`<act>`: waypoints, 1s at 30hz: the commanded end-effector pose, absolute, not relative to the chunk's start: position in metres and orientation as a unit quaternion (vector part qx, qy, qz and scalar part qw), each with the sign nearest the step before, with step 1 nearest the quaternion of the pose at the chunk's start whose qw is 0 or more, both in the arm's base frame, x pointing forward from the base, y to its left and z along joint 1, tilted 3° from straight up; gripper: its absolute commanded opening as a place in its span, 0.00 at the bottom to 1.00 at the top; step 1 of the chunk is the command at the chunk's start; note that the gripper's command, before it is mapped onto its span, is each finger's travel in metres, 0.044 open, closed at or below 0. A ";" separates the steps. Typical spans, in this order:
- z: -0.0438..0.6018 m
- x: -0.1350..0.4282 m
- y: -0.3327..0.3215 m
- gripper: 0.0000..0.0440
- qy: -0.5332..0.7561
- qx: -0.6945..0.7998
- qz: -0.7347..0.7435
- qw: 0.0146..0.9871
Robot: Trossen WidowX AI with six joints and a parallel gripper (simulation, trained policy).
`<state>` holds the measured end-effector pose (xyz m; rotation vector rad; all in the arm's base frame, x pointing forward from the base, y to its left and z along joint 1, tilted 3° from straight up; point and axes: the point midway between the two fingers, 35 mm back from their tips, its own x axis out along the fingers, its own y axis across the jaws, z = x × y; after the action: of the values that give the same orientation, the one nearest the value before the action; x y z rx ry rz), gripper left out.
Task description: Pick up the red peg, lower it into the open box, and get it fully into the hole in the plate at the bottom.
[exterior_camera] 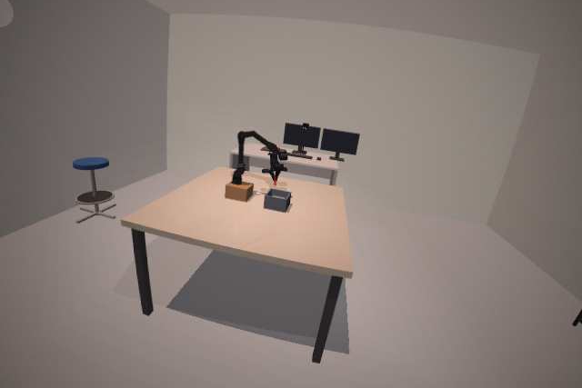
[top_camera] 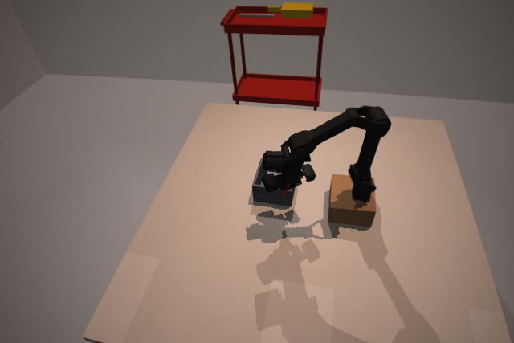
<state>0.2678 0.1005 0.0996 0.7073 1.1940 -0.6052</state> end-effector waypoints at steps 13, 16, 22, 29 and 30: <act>0.106 0.308 0.050 0.00 0.512 0.345 -0.314 0.721; 0.104 0.315 0.040 0.00 0.509 0.351 -0.322 0.717; 0.097 0.327 0.022 0.01 0.505 0.362 -0.333 0.709; 0.086 0.337 0.007 0.02 0.510 0.371 -0.343 0.697; 0.083 0.338 0.006 0.02 0.511 0.372 -0.344 0.695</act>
<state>0.3335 0.0072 0.0855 0.8265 1.1350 -0.7732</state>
